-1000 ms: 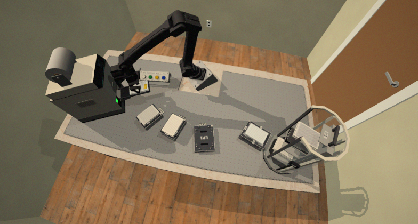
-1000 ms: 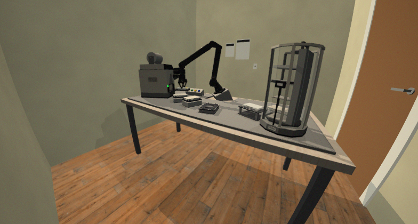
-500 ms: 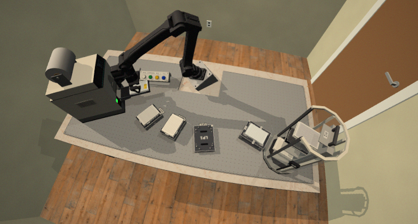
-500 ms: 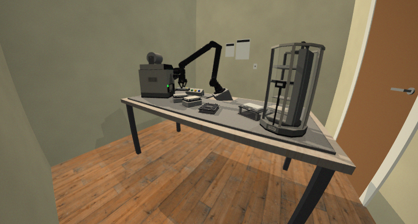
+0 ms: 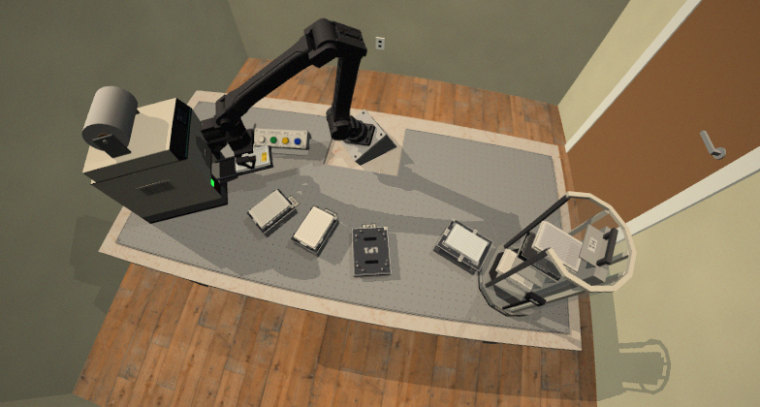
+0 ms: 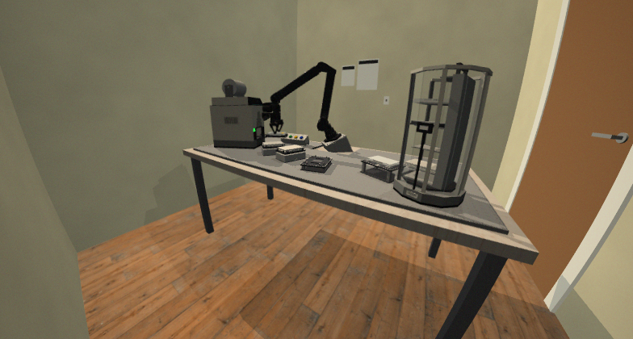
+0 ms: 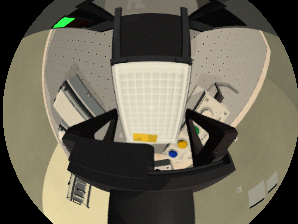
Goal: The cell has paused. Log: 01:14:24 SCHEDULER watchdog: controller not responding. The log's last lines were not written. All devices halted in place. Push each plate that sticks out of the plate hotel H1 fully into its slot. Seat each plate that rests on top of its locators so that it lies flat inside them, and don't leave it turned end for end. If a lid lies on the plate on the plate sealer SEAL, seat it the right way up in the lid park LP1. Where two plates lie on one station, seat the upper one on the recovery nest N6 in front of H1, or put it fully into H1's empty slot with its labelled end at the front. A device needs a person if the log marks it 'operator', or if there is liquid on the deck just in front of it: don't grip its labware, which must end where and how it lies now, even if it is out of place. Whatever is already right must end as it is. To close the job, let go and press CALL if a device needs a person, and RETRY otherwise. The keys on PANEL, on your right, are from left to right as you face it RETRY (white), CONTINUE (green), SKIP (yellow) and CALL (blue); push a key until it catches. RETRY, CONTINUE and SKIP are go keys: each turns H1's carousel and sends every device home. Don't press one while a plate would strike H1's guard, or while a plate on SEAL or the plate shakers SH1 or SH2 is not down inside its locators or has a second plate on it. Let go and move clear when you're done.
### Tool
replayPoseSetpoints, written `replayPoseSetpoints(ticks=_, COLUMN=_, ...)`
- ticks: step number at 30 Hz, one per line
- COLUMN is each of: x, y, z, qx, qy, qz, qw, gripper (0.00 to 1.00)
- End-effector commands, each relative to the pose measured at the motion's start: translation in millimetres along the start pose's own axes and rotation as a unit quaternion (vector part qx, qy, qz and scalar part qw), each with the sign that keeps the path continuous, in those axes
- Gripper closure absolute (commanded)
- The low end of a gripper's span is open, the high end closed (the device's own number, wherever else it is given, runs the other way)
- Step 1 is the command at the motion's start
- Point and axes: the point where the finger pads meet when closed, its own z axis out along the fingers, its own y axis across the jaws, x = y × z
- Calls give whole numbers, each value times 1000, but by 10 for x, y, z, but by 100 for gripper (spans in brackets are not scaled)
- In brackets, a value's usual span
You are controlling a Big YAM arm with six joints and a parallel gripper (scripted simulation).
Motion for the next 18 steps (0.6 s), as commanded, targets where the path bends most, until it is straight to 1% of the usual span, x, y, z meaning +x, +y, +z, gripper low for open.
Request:
replayPoseSetpoints(ticks=1, x=5, y=40, z=80, qx=-2, qy=3, qz=-4, qw=1000, gripper=0)
replayPoseSetpoints(ticks=3, x=5, y=40, z=80, qx=-2, qy=3, qz=-4, qw=1000, gripper=4)
replayPoseSetpoints(ticks=5, x=5, y=40, z=80, qx=-2, qy=3, qz=-4, qw=1000, gripper=4)
replayPoseSetpoints(ticks=11, x=5, y=40, z=80, qx=-2, qy=3, qz=-4, qw=1000, gripper=16)
replayPoseSetpoints(ticks=18, x=5, y=40, z=80, qx=-2, qy=3, qz=-4, qw=1000, gripper=16)
